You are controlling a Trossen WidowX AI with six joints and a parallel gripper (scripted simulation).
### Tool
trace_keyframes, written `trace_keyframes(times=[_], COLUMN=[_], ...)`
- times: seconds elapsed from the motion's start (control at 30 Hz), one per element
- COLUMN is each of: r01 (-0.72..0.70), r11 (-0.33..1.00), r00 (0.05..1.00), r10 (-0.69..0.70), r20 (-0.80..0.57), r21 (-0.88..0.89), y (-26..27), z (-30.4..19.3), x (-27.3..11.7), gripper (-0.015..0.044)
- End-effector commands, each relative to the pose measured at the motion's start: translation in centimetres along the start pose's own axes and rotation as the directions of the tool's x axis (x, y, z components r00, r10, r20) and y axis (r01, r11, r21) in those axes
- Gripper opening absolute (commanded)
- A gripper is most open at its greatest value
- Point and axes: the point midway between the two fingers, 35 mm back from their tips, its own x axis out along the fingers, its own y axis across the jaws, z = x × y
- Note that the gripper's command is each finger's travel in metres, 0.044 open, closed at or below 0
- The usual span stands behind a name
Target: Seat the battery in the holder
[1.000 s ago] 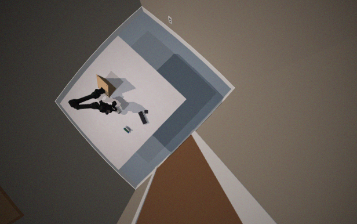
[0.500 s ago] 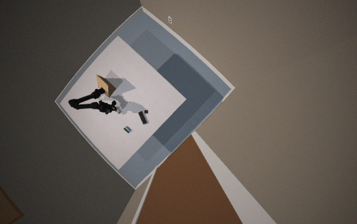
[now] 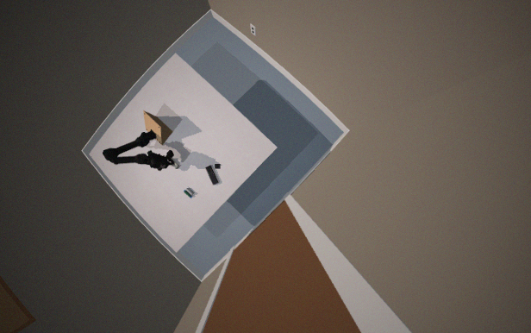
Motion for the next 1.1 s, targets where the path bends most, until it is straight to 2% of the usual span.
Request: trace_keyframes(times=[0.0,1.07], r01=[-0.010,-0.019], r11=[1.000,1.000], r00=[0.999,0.979], r10=[0.010,0.021], r20=[-0.034,-0.204], r21=[-0.001,0.015], y=[0.20,0.22], z=[-0.23,0.28], x=[0.24,0.92], gripper=[0.0073,0.0073])
